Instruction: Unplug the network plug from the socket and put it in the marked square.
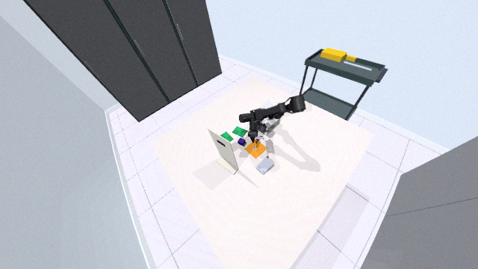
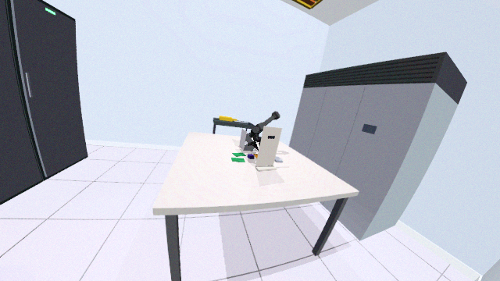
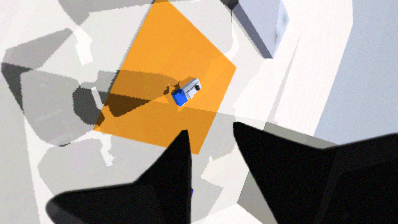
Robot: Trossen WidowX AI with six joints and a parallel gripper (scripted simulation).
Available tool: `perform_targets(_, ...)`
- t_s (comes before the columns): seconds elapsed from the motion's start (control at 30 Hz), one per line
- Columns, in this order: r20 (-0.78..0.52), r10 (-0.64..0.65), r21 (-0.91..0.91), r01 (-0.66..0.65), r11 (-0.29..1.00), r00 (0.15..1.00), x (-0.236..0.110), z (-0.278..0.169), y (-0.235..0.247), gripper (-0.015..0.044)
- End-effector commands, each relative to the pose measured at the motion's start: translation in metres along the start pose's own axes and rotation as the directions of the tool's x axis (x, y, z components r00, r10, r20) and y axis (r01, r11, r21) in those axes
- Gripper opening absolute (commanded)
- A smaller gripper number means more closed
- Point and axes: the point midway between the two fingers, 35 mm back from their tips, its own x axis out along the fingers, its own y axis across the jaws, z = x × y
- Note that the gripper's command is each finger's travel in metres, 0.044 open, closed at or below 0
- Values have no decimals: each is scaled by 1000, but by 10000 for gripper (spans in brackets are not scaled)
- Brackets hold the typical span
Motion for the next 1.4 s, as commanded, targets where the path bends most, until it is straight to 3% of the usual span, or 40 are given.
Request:
perform_targets(0.0,0,-4,-13,4,1000,1000,-3,-1,-4,156)
perform_targets(1.37,5,-9,-12,9,1000,1000,-26,2,-18,156)
